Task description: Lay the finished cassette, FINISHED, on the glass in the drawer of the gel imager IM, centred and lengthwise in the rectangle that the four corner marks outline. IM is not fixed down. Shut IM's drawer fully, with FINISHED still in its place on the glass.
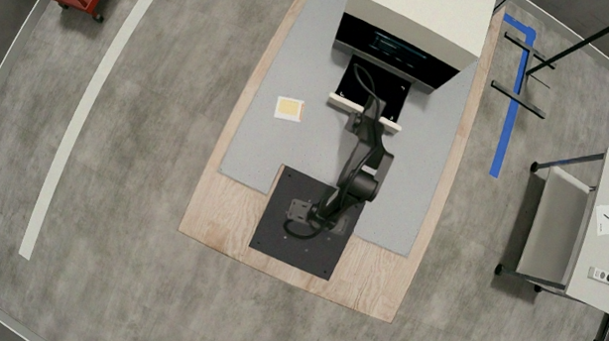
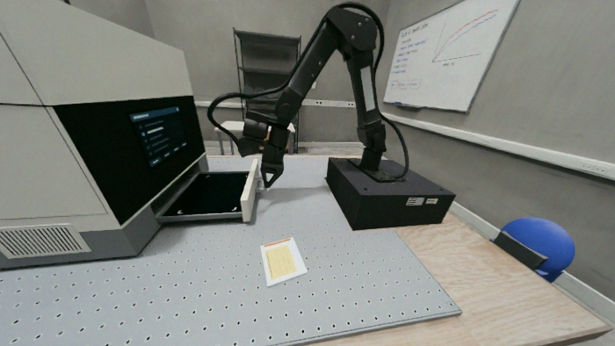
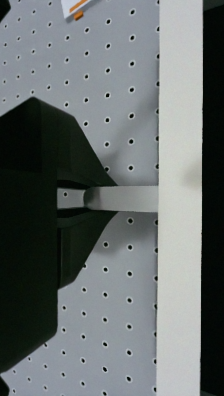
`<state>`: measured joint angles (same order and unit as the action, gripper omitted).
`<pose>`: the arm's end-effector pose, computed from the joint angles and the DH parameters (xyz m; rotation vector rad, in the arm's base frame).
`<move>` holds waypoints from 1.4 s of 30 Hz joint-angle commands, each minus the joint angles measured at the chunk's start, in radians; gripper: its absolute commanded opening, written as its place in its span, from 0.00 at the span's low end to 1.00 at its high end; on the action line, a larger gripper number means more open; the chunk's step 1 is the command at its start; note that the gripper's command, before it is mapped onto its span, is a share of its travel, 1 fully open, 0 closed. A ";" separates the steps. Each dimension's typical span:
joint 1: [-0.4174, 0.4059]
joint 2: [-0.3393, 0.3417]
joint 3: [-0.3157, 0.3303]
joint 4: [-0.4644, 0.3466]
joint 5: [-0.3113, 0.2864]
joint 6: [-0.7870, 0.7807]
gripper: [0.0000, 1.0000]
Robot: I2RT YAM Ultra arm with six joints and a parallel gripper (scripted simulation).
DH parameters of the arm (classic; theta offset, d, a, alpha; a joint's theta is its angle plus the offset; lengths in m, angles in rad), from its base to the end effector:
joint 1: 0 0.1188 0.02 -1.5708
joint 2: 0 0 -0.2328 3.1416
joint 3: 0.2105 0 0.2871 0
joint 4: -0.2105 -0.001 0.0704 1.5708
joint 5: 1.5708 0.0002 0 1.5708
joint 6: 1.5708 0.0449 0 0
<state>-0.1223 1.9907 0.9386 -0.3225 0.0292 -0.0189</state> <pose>0.3260 -0.0404 0.0042 0.1566 2.9431 -0.0634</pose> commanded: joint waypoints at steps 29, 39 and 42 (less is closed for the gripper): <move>0.010 -0.032 0.039 -0.014 0.014 0.015 0.35; 0.016 -0.071 0.040 -0.054 0.014 0.016 0.35; 0.017 -0.085 0.041 -0.068 0.014 0.016 0.35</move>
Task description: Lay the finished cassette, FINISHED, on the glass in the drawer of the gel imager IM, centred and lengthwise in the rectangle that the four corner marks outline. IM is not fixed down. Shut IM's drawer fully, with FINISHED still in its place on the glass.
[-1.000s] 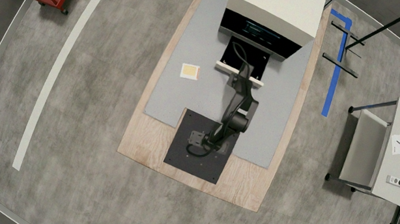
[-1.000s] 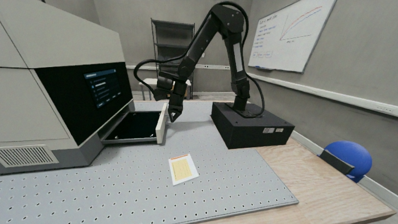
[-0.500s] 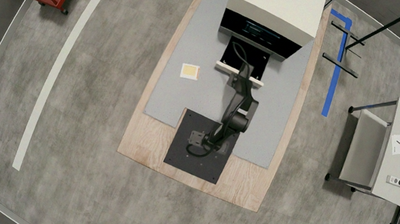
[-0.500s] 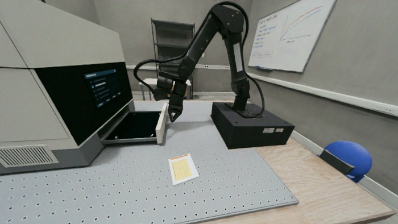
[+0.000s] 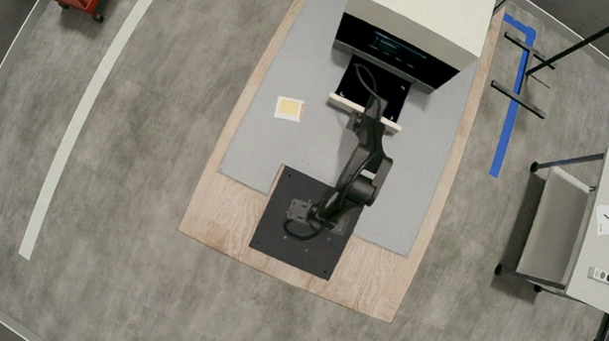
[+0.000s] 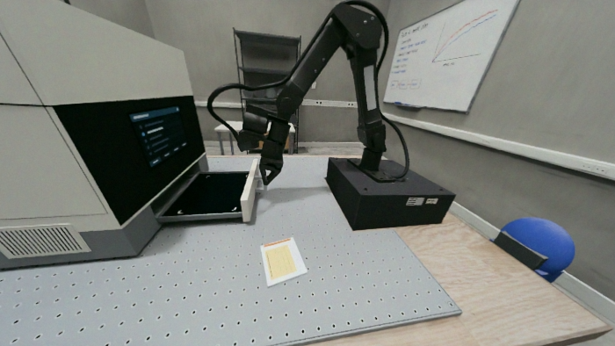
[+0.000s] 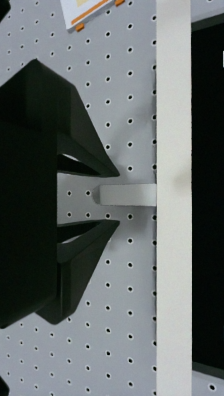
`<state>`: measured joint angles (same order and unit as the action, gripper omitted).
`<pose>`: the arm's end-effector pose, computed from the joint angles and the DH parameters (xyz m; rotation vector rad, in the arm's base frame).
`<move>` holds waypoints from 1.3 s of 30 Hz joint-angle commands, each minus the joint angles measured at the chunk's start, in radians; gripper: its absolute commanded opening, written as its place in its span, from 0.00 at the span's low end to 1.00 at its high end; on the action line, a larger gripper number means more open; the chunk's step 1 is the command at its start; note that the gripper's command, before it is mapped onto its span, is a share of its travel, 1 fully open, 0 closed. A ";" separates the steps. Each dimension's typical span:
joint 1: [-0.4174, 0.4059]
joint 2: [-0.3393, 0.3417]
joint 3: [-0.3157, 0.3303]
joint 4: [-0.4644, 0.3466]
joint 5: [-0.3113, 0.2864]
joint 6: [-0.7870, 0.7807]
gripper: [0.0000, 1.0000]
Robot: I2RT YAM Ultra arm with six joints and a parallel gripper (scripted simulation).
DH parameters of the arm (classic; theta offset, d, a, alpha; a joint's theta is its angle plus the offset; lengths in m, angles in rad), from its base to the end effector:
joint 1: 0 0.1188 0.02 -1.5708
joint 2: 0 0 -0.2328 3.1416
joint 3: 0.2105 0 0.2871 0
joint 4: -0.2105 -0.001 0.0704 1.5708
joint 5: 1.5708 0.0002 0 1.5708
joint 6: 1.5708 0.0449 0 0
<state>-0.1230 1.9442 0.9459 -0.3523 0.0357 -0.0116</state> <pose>0.3298 -0.0414 0.0195 0.1685 2.9185 -0.0738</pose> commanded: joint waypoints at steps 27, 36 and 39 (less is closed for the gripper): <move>0.019 -0.135 0.050 -0.151 0.009 0.013 0.35; 0.023 -0.170 0.060 -0.196 0.009 0.014 0.35; 0.023 -0.173 0.062 -0.201 0.009 0.014 0.35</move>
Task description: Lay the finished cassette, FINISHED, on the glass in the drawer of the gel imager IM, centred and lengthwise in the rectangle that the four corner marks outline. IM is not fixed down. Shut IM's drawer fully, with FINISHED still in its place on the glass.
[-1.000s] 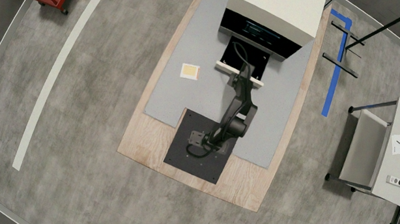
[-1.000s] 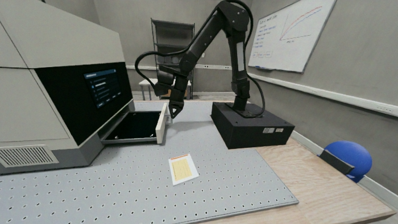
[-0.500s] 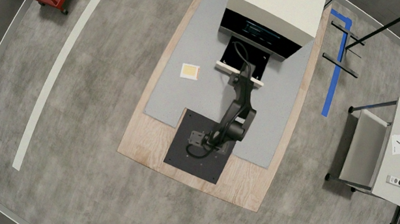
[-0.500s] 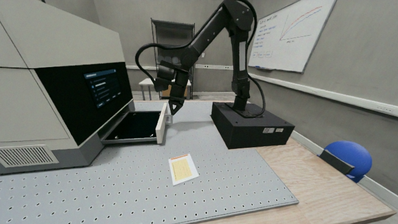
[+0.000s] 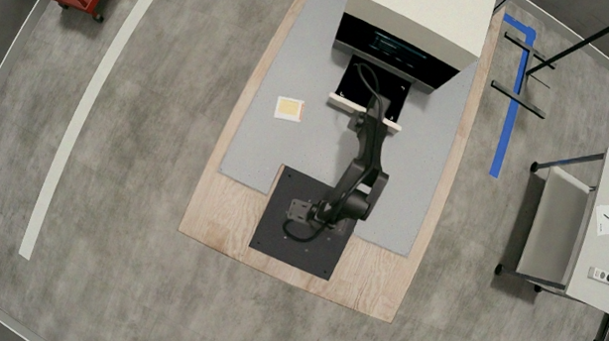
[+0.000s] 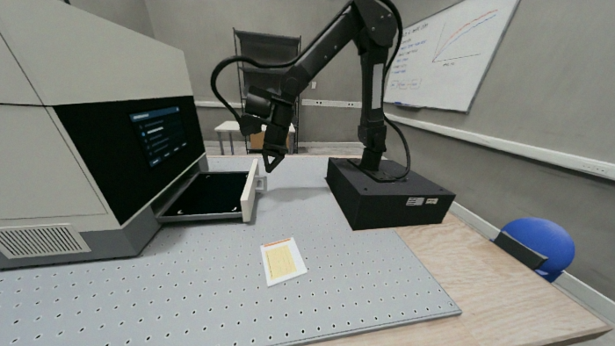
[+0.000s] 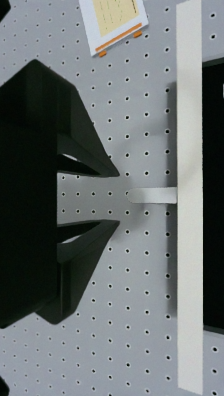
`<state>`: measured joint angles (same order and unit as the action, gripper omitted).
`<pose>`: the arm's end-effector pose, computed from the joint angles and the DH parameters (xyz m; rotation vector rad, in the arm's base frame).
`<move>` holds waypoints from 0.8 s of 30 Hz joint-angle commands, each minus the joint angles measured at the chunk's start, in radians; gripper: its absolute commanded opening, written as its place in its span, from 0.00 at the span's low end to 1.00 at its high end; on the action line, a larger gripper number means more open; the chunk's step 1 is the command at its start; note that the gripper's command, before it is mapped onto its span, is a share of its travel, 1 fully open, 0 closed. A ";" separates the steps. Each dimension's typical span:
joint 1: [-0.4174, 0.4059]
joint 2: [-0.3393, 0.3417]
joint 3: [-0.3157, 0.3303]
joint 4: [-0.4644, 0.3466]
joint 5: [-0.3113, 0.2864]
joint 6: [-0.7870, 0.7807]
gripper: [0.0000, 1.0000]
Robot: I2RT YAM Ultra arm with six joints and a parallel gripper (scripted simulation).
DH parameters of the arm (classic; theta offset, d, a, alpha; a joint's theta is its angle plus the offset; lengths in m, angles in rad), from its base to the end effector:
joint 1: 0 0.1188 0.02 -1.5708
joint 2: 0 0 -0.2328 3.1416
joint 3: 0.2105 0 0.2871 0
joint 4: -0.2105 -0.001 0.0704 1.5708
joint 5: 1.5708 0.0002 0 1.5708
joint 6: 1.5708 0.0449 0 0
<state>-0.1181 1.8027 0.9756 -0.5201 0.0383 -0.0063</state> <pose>0.3307 -0.0400 0.0669 0.1694 2.9149 -0.0762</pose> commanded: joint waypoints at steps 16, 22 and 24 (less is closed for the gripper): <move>0.019 -0.052 0.042 -0.069 0.006 0.009 0.35; 0.019 -0.052 0.042 -0.069 0.006 0.010 0.35; 0.019 -0.052 0.042 -0.070 0.006 0.009 0.35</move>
